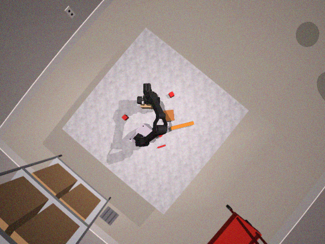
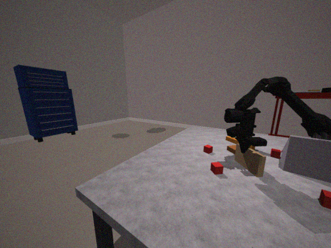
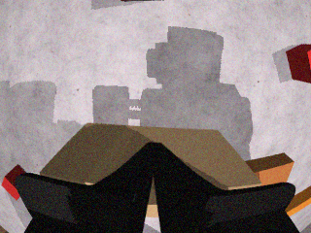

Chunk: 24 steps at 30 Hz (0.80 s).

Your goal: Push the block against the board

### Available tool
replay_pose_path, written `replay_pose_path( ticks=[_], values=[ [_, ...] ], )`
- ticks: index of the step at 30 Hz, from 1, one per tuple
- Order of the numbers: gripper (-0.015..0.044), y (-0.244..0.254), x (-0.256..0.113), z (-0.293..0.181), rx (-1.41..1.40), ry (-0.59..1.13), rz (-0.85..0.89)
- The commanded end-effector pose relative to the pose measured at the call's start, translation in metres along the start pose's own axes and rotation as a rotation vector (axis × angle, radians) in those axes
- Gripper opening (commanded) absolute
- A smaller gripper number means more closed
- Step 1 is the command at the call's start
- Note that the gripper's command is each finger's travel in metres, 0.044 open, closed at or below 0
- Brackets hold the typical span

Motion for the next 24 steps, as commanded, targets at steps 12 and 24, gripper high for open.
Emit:
replay_pose_path(
  ticks=[12, 24],
  values=[
    [0.0000, -0.003, 0.000, -0.014, -0.008, 0.004, -0.005],
    [0.0000, -0.005, 0.000, -0.024, -0.008, 0.004, -0.005]
  ],
)
Point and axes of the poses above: the point midway between the two fingers, 35 mm back from their tips, its own x axis out along the fingers, its own y axis across the jaws, z = x × y, the point moved 8 cm from there along -x, back along the fingers, and after that the axes turned 10 degrees about x, right-handed, at the moved point
